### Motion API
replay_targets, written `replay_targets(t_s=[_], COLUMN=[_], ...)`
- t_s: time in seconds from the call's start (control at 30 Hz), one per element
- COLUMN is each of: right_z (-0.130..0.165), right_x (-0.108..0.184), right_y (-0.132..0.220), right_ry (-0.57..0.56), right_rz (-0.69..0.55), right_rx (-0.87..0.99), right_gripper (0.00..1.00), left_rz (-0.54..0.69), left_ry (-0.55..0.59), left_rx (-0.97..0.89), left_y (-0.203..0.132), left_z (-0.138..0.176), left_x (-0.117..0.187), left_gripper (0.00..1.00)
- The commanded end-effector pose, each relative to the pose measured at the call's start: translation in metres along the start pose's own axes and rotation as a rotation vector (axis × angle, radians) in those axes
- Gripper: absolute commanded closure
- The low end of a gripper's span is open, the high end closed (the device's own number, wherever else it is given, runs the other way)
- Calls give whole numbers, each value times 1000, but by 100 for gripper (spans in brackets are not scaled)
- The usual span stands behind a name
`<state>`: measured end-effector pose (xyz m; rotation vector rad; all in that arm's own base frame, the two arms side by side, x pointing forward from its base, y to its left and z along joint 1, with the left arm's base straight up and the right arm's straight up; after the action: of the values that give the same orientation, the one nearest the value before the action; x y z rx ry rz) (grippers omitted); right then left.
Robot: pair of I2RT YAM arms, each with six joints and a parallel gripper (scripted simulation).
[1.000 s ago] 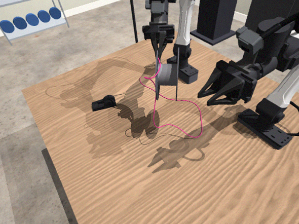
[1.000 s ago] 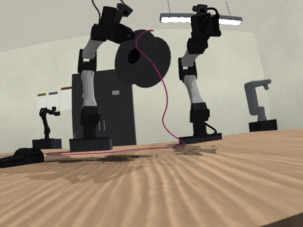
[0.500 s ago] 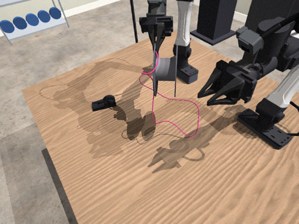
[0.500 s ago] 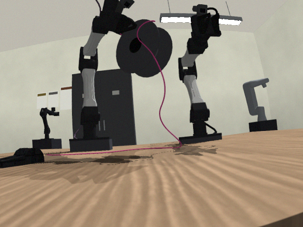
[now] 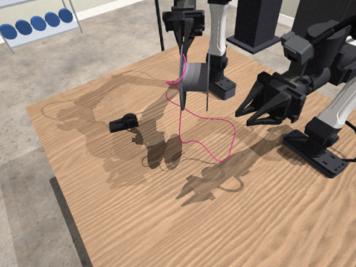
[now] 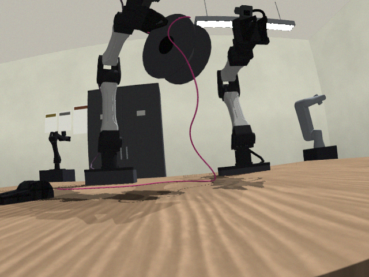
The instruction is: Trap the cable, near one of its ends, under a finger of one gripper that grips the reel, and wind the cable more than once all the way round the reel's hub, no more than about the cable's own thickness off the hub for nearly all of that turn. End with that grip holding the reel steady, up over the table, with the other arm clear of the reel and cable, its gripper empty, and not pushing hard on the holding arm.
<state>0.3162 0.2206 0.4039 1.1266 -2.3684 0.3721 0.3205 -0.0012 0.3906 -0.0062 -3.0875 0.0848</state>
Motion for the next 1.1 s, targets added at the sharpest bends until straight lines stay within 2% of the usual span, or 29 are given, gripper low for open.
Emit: replay_targets(t_s=[0.0, 1.07], right_z=[-16, -38], right_x=[14, 22], right_y=[-1, -4], right_ry=[-36, -52], right_rz=[3, 6], right_rx=[-5, 0], right_gripper=[100, 100], left_rz=[-15, -15], left_ry=[-55, -55], left_rx=[-8, -8], left_y=[3, 3], left_z=[-8, -8], left_x=[3, 3], left_gripper=[70, 70])
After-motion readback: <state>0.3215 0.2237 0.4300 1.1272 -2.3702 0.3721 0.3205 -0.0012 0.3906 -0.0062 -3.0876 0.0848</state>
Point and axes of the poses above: on each arm, the point where the finger pads meet when closed, its own x axis back along the fingers, its own y axis across the jaws, z = x × y, the point moved 6 cm from there along x, back along the fingers, and after that the axes turned 3 degrees about x, right-handed, at the moved point
